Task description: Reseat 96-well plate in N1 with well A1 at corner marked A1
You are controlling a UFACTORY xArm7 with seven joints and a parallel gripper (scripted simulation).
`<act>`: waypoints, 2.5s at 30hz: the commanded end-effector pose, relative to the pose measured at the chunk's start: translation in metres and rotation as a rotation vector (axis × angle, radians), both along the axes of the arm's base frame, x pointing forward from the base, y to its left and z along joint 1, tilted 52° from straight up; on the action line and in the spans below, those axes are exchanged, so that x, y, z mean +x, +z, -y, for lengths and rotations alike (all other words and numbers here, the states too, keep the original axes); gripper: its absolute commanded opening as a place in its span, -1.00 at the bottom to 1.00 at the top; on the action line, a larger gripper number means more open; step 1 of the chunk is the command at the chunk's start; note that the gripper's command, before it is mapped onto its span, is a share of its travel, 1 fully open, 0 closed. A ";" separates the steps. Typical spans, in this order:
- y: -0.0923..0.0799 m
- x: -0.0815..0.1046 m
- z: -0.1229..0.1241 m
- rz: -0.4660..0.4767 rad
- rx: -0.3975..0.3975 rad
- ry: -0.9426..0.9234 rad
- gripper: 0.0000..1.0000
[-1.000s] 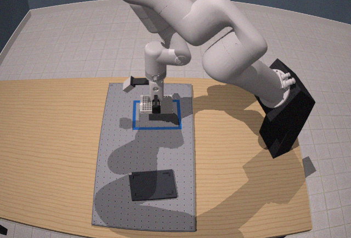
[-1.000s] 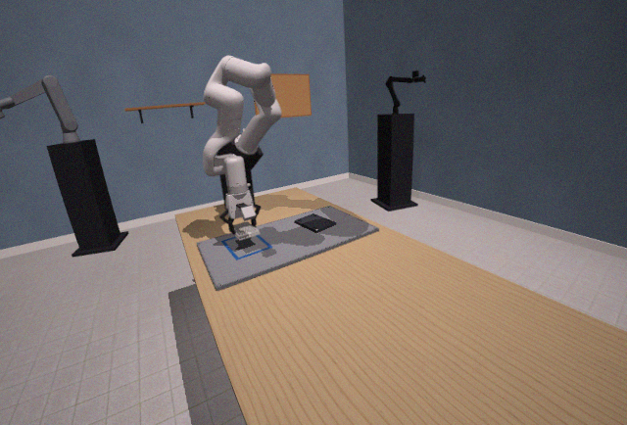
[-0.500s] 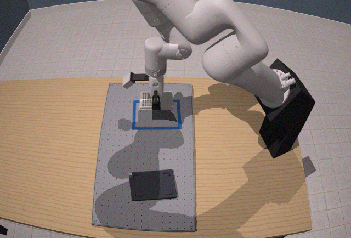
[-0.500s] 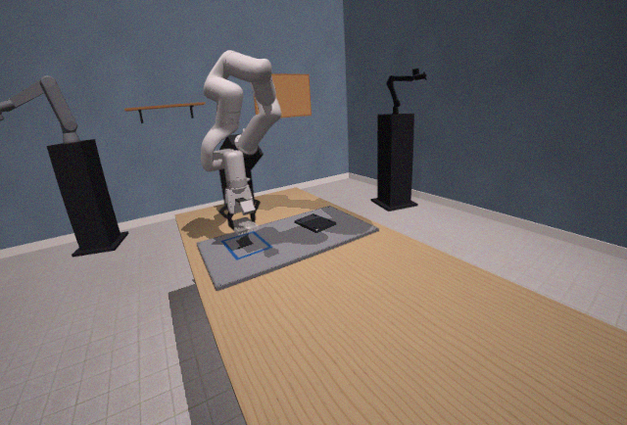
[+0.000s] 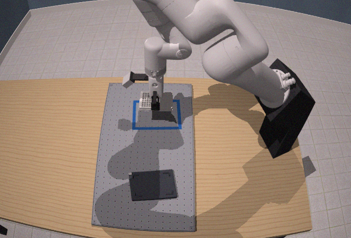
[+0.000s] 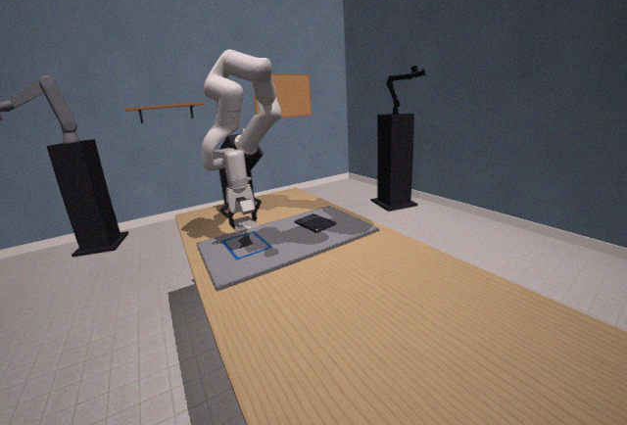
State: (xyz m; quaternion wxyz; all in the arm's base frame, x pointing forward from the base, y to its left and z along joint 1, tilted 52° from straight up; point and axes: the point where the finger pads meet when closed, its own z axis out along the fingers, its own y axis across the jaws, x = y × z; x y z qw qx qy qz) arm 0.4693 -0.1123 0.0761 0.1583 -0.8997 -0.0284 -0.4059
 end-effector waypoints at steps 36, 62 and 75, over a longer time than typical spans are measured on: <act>0.033 -0.022 -0.104 -0.343 0.805 -0.696 -1.00; 0.057 -0.037 -0.179 -0.589 1.383 -1.191 -1.00; 0.068 -0.044 -0.214 -0.702 1.647 -1.418 -1.00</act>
